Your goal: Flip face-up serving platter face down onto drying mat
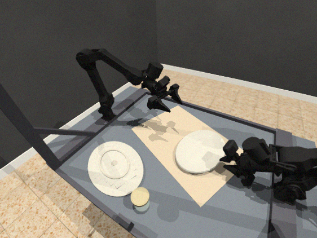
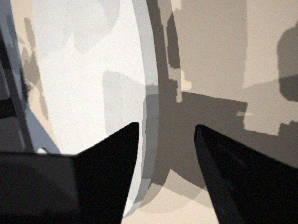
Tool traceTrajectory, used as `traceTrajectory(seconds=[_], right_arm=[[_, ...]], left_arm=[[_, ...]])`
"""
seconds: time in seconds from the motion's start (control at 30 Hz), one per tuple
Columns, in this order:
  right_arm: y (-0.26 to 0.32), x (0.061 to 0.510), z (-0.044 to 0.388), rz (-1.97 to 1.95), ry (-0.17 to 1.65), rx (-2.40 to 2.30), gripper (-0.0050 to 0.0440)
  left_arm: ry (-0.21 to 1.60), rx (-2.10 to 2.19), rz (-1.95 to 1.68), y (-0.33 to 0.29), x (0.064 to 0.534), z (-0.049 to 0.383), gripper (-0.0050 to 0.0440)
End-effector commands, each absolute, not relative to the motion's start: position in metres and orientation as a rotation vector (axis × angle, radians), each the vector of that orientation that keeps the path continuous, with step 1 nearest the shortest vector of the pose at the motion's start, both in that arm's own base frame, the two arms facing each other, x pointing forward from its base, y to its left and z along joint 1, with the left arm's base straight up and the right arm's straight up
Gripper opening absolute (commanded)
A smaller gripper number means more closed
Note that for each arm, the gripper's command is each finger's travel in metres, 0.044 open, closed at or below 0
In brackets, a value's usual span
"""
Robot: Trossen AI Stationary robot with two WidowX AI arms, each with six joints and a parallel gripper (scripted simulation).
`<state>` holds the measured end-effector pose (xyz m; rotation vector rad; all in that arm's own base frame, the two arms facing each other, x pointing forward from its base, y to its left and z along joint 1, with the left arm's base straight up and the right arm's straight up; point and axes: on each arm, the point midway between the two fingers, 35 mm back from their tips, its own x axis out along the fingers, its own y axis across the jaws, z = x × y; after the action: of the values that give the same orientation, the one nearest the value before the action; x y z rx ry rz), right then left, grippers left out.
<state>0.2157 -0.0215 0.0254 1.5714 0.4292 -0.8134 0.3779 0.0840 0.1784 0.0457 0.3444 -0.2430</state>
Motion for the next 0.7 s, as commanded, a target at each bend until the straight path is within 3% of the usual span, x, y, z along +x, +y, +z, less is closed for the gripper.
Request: traceTrajectory(seconds=[0.0,0.67], right_arm=[[-0.022,0.227,0.035,-0.784,0.403,1.581,0.016],[-0.025,0.236,0.033,-0.789,0.407,1.579,0.016]], left_arm=[[0.314,0.074,-0.243,0.084,0.382,0.192,0.04],[0.314,0.074,-0.243,0.084,0.382,0.192,0.04]])
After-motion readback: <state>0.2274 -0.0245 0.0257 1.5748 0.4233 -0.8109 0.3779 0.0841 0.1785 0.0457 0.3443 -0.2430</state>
